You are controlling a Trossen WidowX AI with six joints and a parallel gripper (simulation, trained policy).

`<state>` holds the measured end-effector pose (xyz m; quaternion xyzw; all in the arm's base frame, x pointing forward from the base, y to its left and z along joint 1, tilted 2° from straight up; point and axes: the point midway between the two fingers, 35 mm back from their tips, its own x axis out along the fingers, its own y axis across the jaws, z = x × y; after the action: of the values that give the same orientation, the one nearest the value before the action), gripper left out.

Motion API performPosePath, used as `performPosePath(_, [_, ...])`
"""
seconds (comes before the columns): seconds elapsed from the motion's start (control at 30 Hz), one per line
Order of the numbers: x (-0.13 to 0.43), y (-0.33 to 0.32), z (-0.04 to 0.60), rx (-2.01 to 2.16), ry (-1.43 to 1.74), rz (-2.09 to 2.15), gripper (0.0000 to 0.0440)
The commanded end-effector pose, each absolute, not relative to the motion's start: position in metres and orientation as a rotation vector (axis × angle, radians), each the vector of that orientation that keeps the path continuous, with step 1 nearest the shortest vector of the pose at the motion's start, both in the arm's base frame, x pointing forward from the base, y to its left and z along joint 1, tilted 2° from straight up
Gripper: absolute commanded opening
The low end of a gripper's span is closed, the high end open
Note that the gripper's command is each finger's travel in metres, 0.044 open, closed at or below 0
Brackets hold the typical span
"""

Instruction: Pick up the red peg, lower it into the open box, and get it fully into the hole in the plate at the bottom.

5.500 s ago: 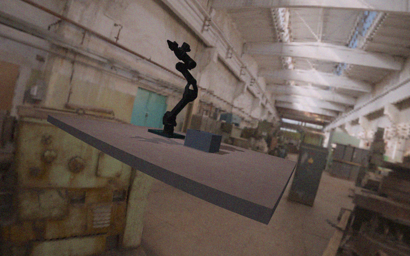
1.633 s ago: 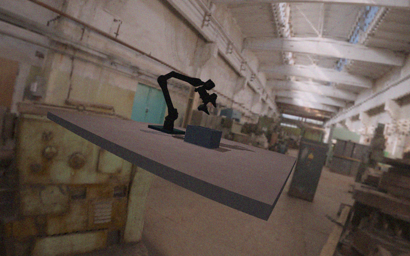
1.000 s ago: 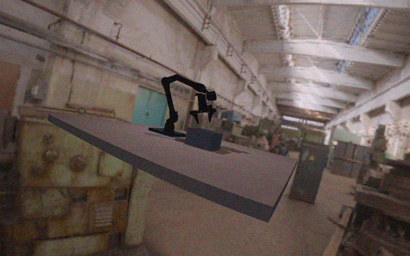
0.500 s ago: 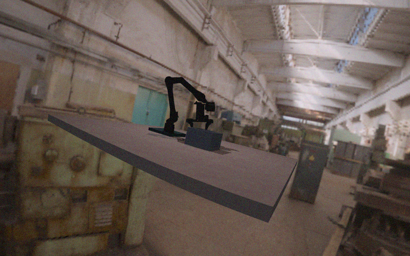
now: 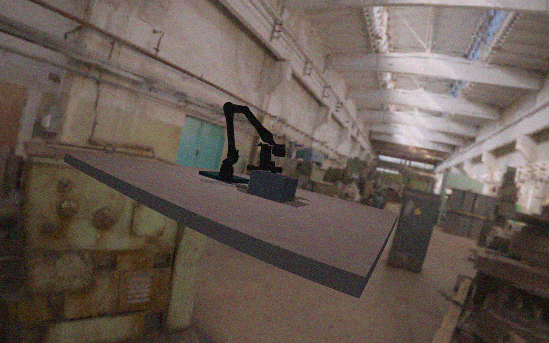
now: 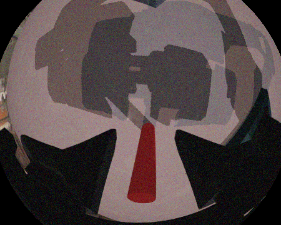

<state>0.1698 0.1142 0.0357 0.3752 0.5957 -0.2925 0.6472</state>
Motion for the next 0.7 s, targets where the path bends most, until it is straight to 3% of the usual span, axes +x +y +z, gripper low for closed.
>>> performPosePath(0.0, [0.167,0.114,0.034,0.861,1.383,-0.679,0.0144])
performPosePath(0.2, [0.167,0.114,0.034,0.883,1.421,-0.683,0.0000])
performPosePath(0.67, [0.188,0.092,0.080,0.769,1.279,-0.584,0.0000])
